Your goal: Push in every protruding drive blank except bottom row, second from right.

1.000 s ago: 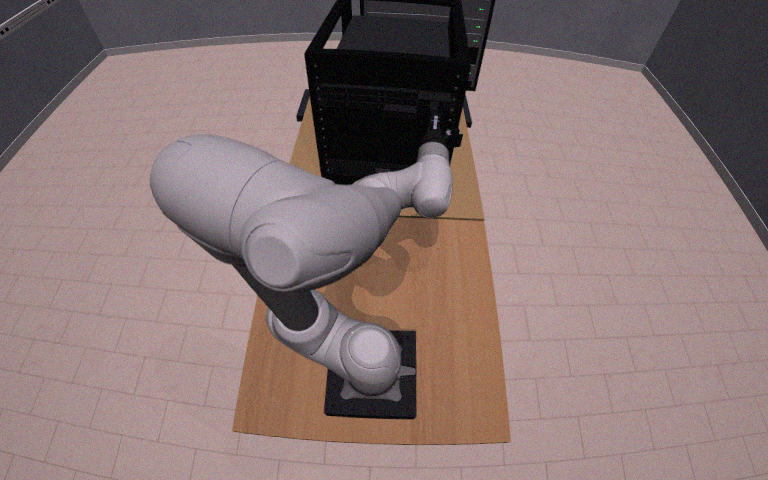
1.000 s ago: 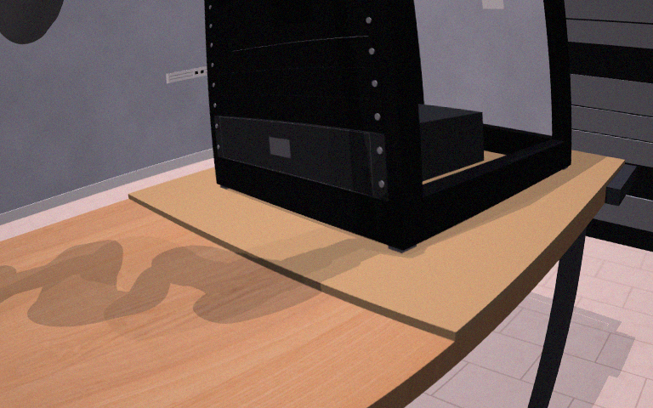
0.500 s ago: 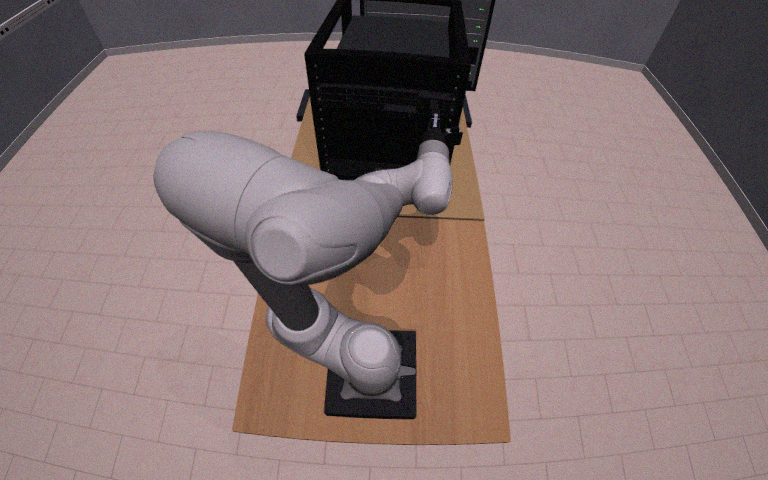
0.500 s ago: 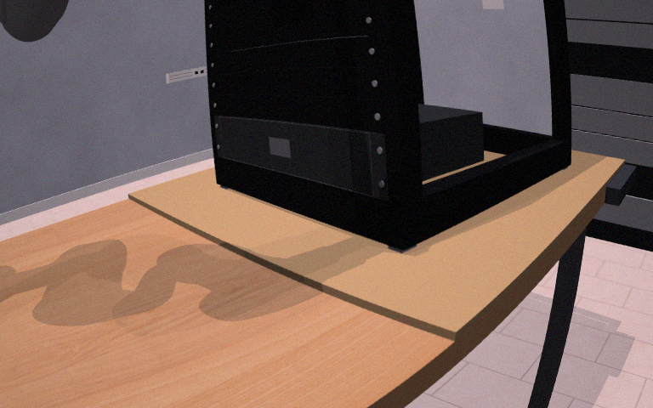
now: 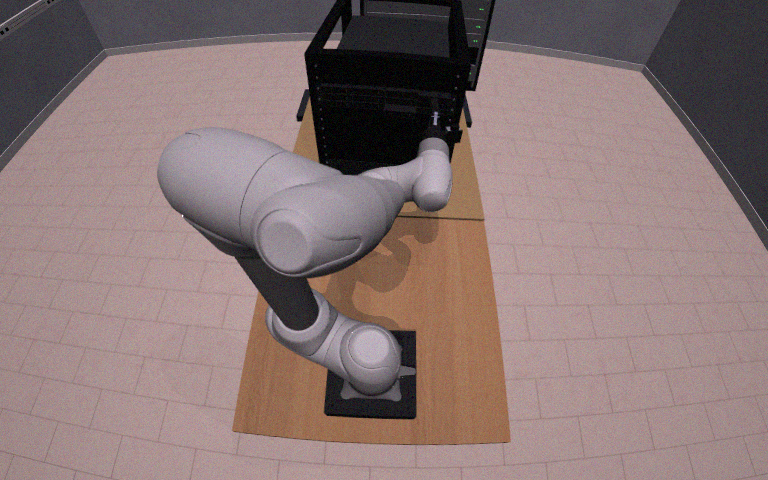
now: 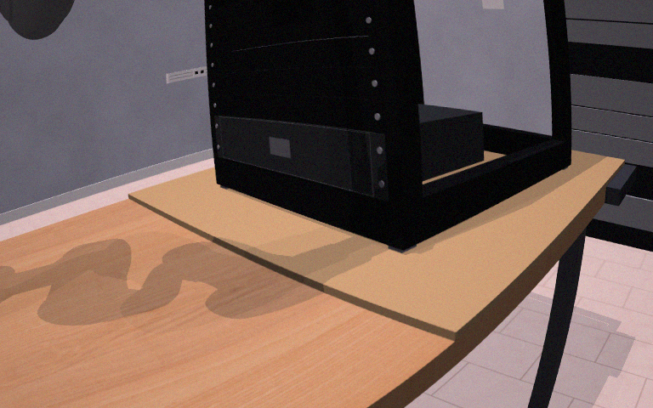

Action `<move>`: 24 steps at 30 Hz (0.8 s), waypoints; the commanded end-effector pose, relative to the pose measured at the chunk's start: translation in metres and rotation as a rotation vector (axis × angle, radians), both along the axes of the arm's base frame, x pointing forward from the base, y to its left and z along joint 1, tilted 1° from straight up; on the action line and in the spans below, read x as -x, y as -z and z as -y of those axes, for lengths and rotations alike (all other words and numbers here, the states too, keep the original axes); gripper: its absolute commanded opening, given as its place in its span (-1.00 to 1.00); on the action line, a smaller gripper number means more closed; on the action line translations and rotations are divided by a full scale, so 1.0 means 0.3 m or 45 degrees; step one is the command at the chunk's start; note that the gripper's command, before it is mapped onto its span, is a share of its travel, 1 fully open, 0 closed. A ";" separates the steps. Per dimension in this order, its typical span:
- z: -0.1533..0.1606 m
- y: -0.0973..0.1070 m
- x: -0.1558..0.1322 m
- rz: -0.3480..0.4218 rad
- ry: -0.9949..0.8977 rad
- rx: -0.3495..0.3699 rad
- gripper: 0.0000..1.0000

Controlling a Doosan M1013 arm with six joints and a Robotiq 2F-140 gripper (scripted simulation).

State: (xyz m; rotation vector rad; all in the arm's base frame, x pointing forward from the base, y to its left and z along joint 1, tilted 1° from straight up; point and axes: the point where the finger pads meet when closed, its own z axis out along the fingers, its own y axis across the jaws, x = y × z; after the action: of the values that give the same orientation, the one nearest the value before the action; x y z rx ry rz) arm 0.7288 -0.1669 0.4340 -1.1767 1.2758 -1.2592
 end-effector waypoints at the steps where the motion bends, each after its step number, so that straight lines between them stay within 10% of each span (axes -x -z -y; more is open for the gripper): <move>1: 0.001 -0.003 -0.002 0.002 0.000 0.000 -0.80; 24: 0.001 -0.003 -0.012 0.002 0.000 0.000 -0.80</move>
State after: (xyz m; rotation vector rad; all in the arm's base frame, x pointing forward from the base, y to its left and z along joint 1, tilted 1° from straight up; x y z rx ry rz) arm 0.7322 -0.1672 0.4340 -1.1766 1.2758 -1.2592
